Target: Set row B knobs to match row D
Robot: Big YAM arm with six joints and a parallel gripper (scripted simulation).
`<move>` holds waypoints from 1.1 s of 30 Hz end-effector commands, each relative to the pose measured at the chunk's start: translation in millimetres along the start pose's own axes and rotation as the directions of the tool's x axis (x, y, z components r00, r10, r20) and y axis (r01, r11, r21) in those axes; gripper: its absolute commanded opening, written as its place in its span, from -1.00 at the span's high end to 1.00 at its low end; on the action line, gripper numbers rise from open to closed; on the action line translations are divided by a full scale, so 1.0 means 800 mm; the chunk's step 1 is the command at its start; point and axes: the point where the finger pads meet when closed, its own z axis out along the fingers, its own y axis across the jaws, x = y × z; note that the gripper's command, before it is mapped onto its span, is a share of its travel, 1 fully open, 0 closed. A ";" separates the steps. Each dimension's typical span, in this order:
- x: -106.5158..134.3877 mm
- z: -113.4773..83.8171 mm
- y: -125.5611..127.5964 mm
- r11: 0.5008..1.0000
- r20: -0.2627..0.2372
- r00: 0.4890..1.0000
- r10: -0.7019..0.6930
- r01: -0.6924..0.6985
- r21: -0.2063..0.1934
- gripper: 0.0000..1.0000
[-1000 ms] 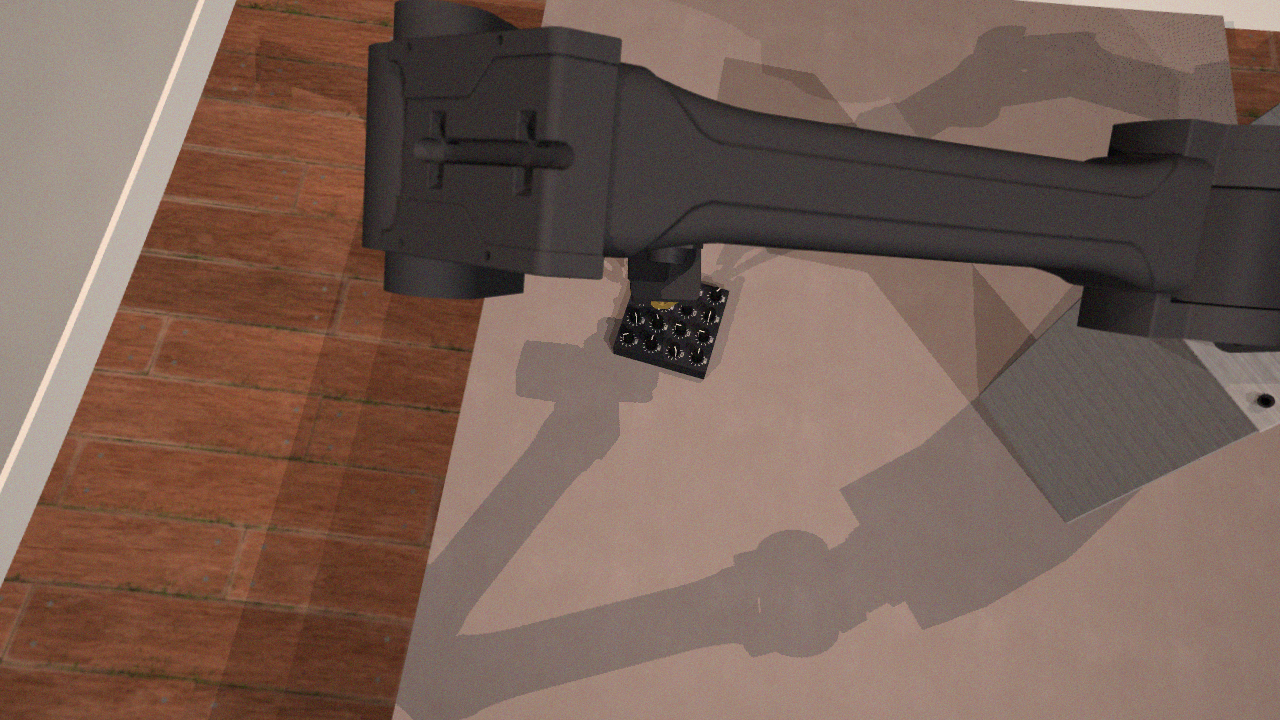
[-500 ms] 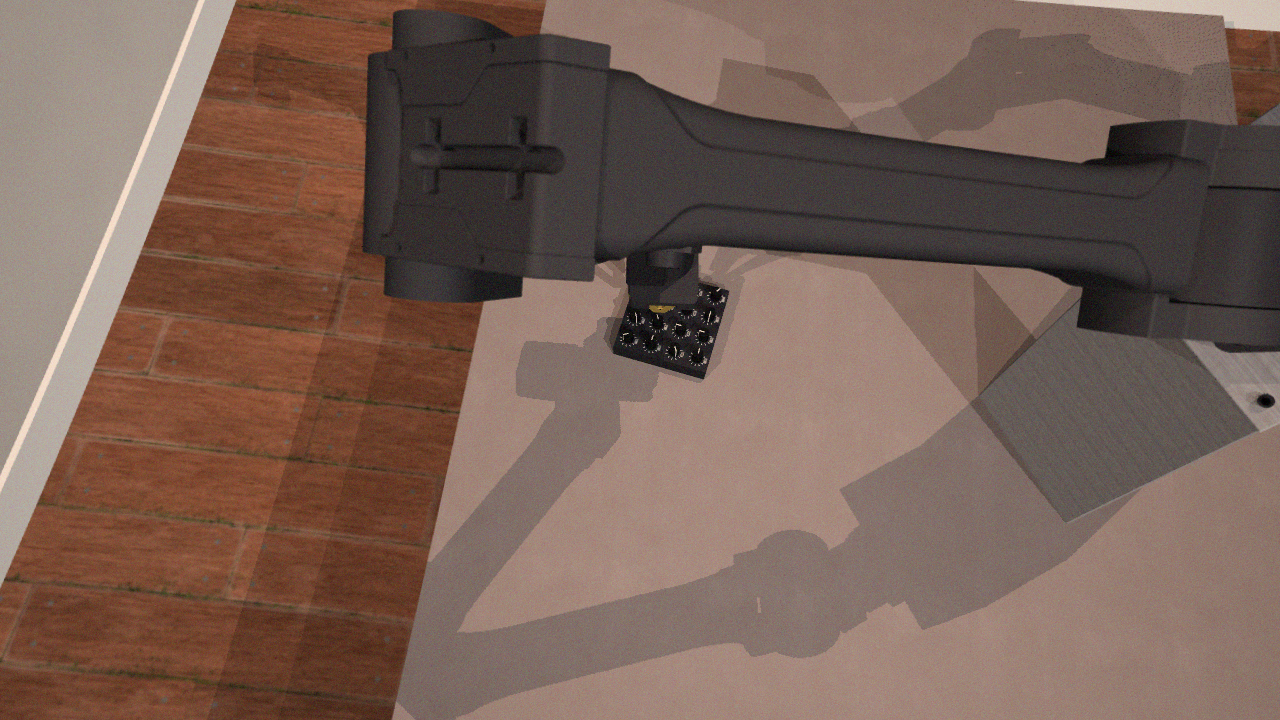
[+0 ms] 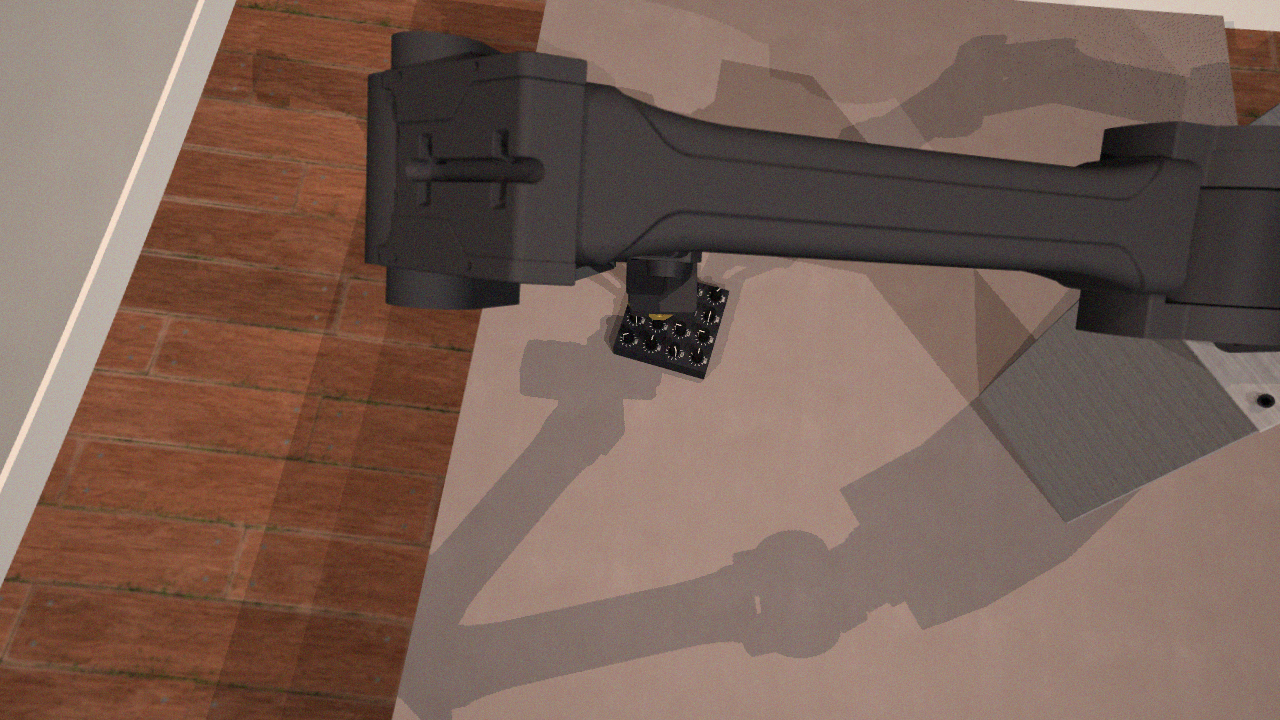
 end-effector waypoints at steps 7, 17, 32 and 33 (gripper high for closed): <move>0.000 0.018 0.002 1.000 0.003 1.000 0.005 -0.005 -0.004 0.63; 0.000 0.027 0.000 1.000 0.002 1.000 0.008 -0.008 -0.002 0.63; 0.002 0.030 0.000 1.000 0.000 1.000 0.007 -0.007 -0.002 0.63; 0.002 0.030 0.000 1.000 0.000 1.000 0.007 -0.007 -0.002 0.63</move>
